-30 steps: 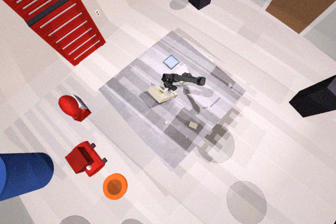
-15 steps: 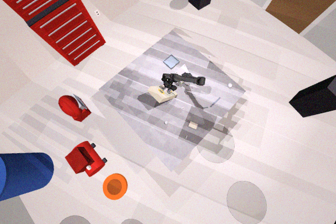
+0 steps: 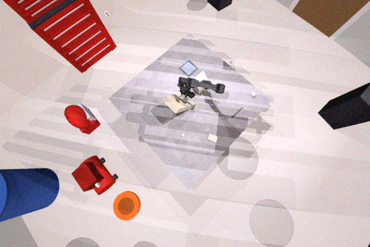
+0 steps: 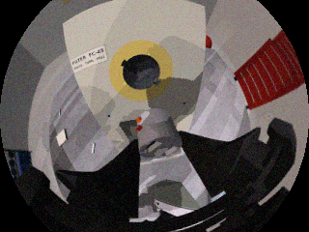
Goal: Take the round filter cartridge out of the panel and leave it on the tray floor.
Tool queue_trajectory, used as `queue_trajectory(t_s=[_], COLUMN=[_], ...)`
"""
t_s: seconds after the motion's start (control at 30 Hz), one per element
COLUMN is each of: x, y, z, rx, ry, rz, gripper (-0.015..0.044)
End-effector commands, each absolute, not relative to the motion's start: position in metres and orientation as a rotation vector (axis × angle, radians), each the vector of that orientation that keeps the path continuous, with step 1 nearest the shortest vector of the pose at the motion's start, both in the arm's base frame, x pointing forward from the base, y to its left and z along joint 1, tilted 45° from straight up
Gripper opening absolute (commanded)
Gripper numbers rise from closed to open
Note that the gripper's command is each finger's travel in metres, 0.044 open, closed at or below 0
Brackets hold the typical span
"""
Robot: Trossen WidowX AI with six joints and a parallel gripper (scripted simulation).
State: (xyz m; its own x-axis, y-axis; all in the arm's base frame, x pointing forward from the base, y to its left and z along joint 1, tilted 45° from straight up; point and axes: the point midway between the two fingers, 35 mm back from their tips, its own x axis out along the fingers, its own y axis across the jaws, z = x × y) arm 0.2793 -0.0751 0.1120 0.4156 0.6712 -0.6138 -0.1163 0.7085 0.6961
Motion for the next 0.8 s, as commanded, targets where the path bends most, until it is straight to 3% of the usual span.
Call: queue_trajectory(t_s=[0.0,0.27,0.77], x=[0.272,0.257,0.271], y=[-0.092,-0.114,-0.158], z=[0.125,0.147,0.092], rx=[0.620,0.625,0.619], ry=[1.029,1.025,1.023], rz=[0.531,0.537,0.535], gripper=[0.0000,0.0000,0.0000])
